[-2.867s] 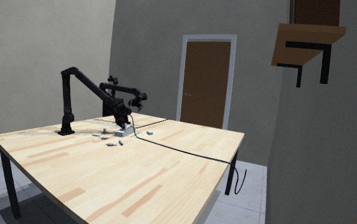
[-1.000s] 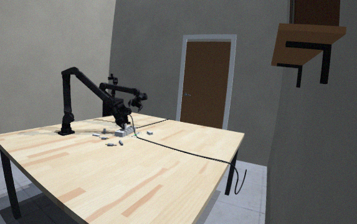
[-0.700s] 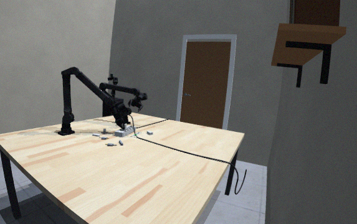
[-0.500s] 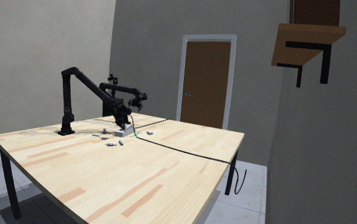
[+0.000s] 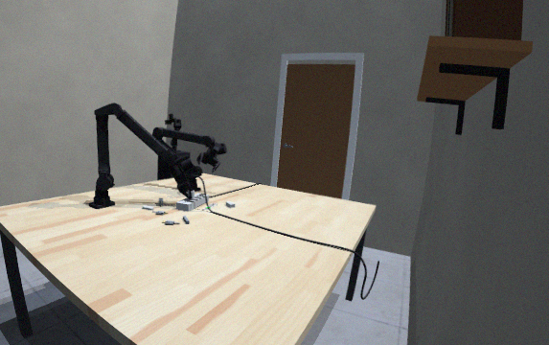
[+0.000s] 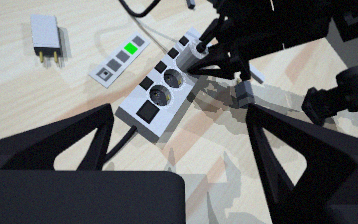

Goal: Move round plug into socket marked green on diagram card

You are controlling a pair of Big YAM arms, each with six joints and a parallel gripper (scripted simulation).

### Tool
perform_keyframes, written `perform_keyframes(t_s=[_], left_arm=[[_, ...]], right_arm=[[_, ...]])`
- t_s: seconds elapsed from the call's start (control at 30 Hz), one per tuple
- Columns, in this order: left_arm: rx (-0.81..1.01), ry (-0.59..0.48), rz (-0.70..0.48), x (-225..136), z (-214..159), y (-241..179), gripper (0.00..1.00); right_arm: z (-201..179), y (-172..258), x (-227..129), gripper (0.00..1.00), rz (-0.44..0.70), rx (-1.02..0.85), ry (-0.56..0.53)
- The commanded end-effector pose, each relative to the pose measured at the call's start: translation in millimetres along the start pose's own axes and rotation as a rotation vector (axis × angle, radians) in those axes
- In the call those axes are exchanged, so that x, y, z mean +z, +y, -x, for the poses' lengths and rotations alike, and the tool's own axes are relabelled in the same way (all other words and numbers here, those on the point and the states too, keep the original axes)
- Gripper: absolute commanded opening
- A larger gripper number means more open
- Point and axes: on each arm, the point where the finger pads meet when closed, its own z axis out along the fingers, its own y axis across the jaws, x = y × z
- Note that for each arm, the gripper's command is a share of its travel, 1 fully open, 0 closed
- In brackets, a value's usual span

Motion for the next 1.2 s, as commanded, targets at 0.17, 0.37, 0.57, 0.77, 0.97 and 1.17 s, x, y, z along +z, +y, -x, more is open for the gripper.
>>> perform_keyframes(t_s=[0.17,0.37,0.57,0.77,0.97,1.17], left_arm=[[0.03,-0.02,0.01,-5.5,14.8,0.2,1.0],[0.03,-0.02,0.01,-5.5,14.8,0.2,1.0],[0.03,-0.02,0.01,-5.5,14.8,0.2,1.0],[0.03,-0.02,0.01,-5.5,14.8,0.2,1.0],[0.03,-0.02,0.01,-5.5,14.8,0.2,1.0],[0.032,-0.059,-0.042,-12.0,39.0,-16.0,1.0]], right_arm=[[17.5,-2.0,-7.0,0.32,0.022,0.007,0.0],[17.4,-0.7,-7.1,0.55,0.023,0.008,0.0],[9.7,-2.0,-6.4,0.63,0.02,0.008,0.012],[-23.7,3.1,-17.6,0.63,0.023,0.007,0.054],[-23.2,4.2,-29.2,0.63,0.025,0.007,0.053],[14.3,8.1,-70.4,0.65,0.028,0.01,-0.013]])
